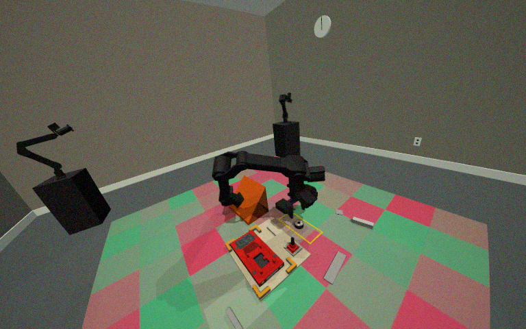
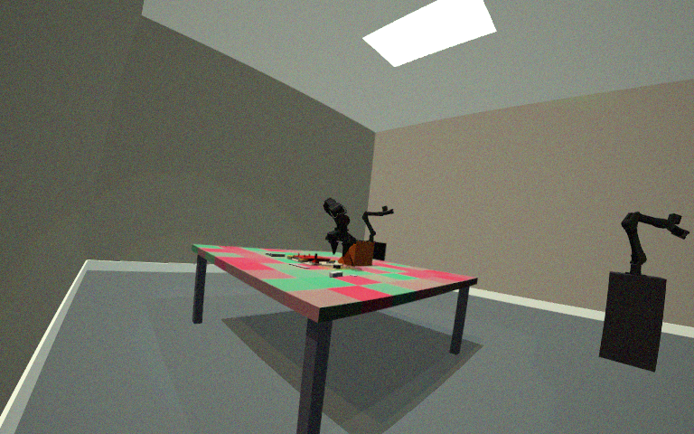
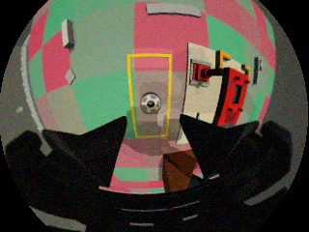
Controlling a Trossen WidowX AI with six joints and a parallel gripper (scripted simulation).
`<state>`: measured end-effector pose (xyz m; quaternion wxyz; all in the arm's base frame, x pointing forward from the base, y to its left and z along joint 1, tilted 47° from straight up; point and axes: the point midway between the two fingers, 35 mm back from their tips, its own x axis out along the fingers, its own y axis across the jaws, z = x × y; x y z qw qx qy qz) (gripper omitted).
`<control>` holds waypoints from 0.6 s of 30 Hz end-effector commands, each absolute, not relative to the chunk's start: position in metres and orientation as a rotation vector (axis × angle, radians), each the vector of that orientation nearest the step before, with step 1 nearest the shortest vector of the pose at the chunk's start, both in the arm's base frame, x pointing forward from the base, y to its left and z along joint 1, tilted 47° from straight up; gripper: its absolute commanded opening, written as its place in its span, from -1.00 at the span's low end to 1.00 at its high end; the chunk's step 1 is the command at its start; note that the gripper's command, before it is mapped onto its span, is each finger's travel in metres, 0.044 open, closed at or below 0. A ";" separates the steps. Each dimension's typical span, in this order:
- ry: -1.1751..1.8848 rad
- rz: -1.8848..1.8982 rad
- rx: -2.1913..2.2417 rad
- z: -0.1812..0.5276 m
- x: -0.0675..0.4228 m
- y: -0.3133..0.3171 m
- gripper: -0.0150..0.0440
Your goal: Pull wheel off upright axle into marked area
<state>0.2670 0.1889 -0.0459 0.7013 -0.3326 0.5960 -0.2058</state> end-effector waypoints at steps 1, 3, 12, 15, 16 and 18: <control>1.338 -0.453 -0.747 -0.026 0.235 0.190 0.97; 1.341 -0.454 -0.746 -0.012 0.212 0.188 1.00; 1.343 -0.458 -0.746 0.005 0.185 0.182 1.00; 1.343 -0.458 -0.746 0.005 0.185 0.182 1.00; 1.343 -0.458 -0.746 0.005 0.185 0.182 1.00; 1.343 -0.458 -0.746 0.005 0.185 0.182 1.00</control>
